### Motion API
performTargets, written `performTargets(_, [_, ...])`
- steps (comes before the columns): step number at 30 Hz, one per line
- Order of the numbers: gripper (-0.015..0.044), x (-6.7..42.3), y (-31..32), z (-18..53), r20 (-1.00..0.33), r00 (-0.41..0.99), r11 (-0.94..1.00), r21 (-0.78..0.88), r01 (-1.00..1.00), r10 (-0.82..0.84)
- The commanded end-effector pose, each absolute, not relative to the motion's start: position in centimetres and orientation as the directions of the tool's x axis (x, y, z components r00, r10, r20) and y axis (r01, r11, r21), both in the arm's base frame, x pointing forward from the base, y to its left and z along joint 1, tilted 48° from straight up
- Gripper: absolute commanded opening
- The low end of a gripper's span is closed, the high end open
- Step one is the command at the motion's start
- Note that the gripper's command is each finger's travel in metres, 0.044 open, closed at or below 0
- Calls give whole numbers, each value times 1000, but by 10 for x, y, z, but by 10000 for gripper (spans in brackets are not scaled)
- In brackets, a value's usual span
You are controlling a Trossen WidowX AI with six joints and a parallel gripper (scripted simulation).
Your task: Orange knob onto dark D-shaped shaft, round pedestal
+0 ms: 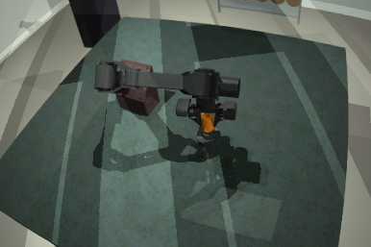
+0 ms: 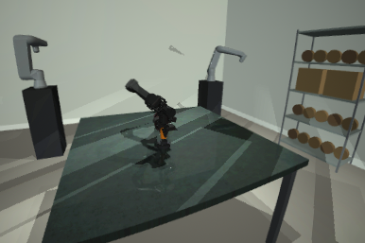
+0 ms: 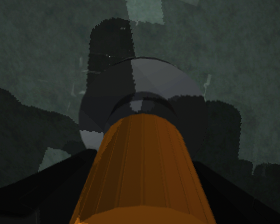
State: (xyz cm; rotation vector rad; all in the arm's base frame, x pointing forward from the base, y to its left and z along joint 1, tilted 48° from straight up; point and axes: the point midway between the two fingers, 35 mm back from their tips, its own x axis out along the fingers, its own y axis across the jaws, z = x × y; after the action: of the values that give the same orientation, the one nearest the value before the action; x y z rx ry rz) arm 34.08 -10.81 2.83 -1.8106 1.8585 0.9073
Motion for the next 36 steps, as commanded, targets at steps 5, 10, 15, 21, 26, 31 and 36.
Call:
performTargets(5, [0,343,-105,32,-675,-85,-54,182,-982,-733])
performTargets(10, [0,345,-105,32,-675,-85,-160,293,-942,-733])
performTargets(15, [0,345,-105,31,-675,-85,-188,321,-928,-733])
performTargets(21, [0,343,-106,31,-675,-85,-188,321,-928,-733])
performTargets(26, [0,342,-107,30,-674,-85,-188,321,-928,-733])
performTargets(31, [0,343,-107,31,-674,-85,-188,321,-928,-733])
performTargets(36, [0,343,-106,31,-675,-85,-188,321,-928,-733])
